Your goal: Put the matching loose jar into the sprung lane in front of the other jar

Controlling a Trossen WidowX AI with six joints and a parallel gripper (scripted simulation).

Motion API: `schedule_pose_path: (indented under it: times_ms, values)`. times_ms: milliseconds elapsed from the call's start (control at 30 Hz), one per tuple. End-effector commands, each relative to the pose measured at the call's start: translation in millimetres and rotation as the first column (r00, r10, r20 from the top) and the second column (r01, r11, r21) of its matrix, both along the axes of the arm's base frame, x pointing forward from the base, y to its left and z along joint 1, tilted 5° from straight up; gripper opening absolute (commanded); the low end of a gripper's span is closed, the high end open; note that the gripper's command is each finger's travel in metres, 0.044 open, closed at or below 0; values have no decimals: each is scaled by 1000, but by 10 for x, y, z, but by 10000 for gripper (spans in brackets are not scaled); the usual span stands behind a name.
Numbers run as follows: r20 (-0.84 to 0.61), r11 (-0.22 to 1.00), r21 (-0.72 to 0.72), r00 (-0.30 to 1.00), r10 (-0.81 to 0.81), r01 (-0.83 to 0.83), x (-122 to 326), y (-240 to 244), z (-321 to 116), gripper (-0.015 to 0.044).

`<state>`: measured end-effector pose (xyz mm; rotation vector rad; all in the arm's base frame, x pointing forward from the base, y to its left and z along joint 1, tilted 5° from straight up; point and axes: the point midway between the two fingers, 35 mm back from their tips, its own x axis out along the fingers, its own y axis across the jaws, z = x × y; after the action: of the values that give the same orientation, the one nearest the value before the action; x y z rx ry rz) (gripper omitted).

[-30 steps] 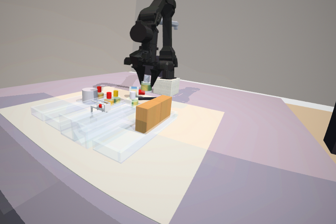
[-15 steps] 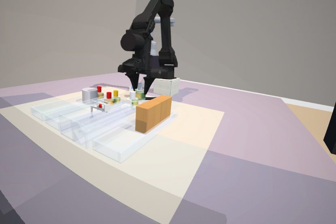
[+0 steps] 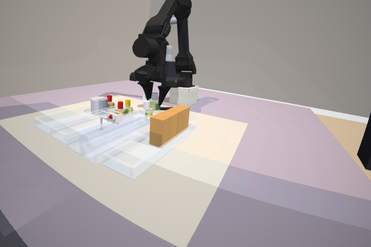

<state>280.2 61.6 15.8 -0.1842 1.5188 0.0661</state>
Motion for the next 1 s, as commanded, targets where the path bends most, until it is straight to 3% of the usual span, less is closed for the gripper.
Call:
schedule_pose_path:
  times_ms: [0,967]
  values:
    - [2,1000,-1,1000,4,-4,23,1,6,0]
    - [3,1000,-1,1000,4,-4,122,18,13,0]
